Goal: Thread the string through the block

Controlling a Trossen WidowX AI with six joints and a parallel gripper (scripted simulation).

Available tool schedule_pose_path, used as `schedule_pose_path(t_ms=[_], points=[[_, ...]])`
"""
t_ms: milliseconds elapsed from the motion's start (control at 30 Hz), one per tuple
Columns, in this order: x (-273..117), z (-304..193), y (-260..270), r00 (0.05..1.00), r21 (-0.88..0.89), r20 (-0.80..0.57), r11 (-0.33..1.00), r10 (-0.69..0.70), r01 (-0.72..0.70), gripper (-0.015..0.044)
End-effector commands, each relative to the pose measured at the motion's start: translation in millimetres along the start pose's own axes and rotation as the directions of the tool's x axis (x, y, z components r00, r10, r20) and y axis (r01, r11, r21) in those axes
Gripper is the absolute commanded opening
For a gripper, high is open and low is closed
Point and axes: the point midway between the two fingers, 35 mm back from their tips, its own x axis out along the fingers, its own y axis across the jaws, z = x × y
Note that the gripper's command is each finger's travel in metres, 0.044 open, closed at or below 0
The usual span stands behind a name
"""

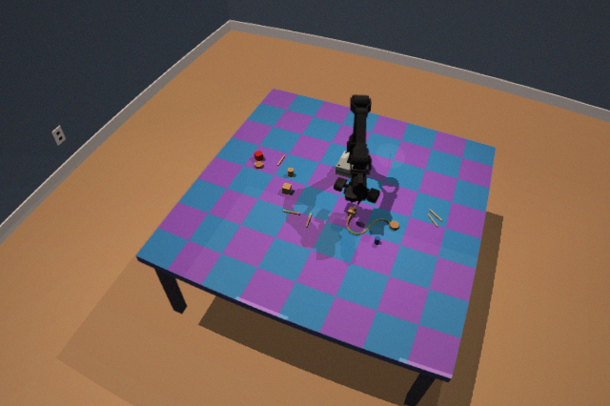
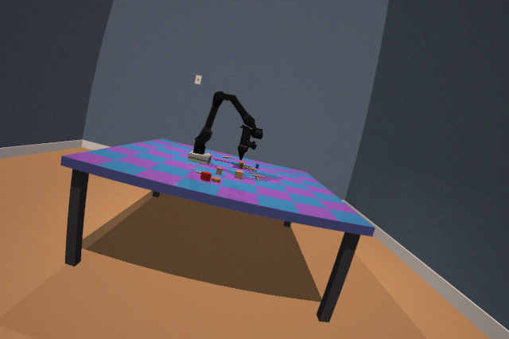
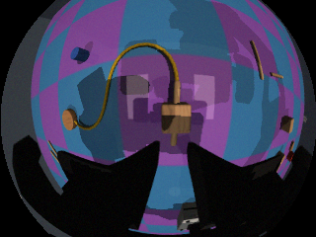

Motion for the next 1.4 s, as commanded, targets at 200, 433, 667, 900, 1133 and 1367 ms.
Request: schedule_pose_path(t_ms=[200, 433, 667, 900, 1133, 1367], points=[[18.6, -3.8, -1.2, 1.000, 0.004, -0.010, 1.000, -0.002, 0.002, 0.0124], [30.1, -4.9, -1.7, 1.000, 0.004, -0.011, 1.000, -0.002, 0.003, 0.0124], [41.0, -6.5, -2.3, 1.000, 0.004, -0.011, 1.000, -0.003, 0.003, 0.0124], [42.0, -6.6, -2.4, 1.000, 0.004, -0.011, 1.000, -0.003, 0.003, 0.0124], [42.0, -6.6, -2.4, 1.000, 0.004, -0.011, 1.000, -0.003, 0.003, 0.0124], [42.0, -6.6, -2.4, 1.000, 0.004, -0.011, 1.000, -0.003, 0.003, 0.0124]])
